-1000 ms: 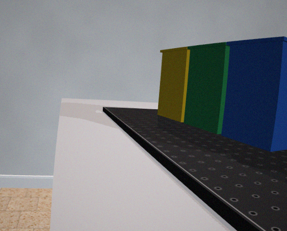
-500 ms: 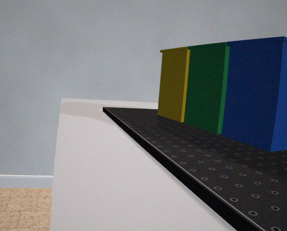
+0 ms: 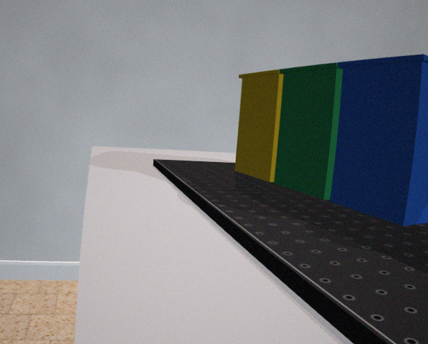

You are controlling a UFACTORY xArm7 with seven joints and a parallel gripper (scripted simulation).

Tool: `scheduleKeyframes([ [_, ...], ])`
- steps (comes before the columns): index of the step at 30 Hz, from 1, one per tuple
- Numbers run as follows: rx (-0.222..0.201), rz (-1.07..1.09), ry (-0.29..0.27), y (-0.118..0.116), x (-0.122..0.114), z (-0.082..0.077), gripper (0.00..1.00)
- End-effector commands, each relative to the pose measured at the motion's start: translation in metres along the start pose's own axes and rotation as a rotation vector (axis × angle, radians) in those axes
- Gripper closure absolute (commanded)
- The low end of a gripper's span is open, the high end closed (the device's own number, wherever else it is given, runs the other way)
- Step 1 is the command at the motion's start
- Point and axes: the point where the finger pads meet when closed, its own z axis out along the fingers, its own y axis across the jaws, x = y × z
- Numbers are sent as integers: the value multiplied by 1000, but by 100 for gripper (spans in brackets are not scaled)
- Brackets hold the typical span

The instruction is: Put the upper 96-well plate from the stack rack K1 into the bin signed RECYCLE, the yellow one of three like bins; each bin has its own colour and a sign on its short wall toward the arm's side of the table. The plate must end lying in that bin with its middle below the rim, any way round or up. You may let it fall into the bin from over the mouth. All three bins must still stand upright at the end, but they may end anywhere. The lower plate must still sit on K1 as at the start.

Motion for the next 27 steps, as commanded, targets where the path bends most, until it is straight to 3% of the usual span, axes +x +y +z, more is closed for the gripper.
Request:
scheduleKeyframes([
  [1,3,0,1,-1,1,-11,100],
  [27,3,0,1,-1,1,-47,100],
])
